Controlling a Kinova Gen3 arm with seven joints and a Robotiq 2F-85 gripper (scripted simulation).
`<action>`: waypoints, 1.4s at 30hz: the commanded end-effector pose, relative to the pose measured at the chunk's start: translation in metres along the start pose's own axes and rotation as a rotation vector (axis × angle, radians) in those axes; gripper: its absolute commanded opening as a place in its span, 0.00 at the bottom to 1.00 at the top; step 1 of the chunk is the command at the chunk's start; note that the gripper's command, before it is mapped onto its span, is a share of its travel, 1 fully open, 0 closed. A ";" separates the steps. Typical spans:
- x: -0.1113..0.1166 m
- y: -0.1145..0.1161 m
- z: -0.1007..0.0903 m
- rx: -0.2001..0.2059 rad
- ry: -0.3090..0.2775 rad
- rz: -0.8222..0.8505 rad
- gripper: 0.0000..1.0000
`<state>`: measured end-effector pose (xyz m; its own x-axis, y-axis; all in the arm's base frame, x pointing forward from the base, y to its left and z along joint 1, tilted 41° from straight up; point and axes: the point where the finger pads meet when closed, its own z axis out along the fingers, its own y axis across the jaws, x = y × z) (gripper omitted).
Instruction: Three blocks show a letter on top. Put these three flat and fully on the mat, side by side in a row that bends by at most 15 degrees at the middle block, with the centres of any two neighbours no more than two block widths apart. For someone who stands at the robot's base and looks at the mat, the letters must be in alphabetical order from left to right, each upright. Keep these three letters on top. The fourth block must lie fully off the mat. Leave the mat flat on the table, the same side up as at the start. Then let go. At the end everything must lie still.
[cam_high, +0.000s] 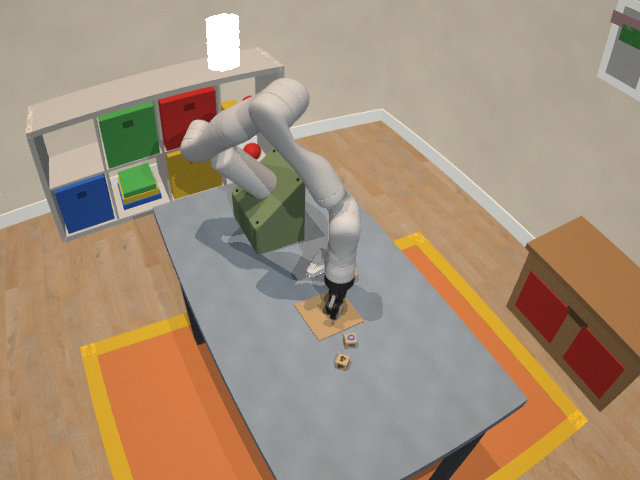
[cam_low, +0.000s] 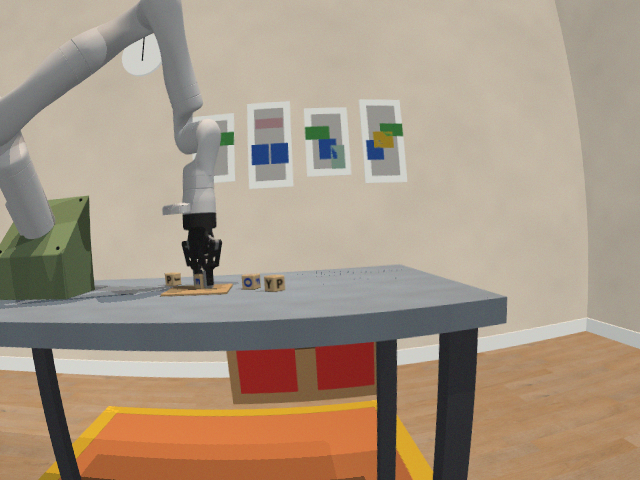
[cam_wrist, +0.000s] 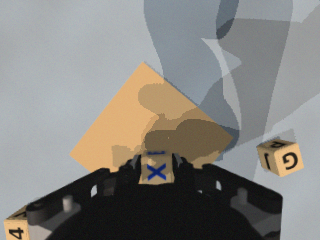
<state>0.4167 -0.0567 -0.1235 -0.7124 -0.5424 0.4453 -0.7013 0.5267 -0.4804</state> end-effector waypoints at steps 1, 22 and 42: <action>-0.001 0.000 -0.001 0.000 -0.002 0.000 0.26; -0.001 0.000 -0.001 0.000 -0.002 0.000 0.26; -0.001 0.000 -0.023 0.000 -0.002 0.000 0.26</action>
<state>0.4120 -0.0520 -0.1149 -0.7110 -0.5339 0.4577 -0.7031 0.5262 -0.4783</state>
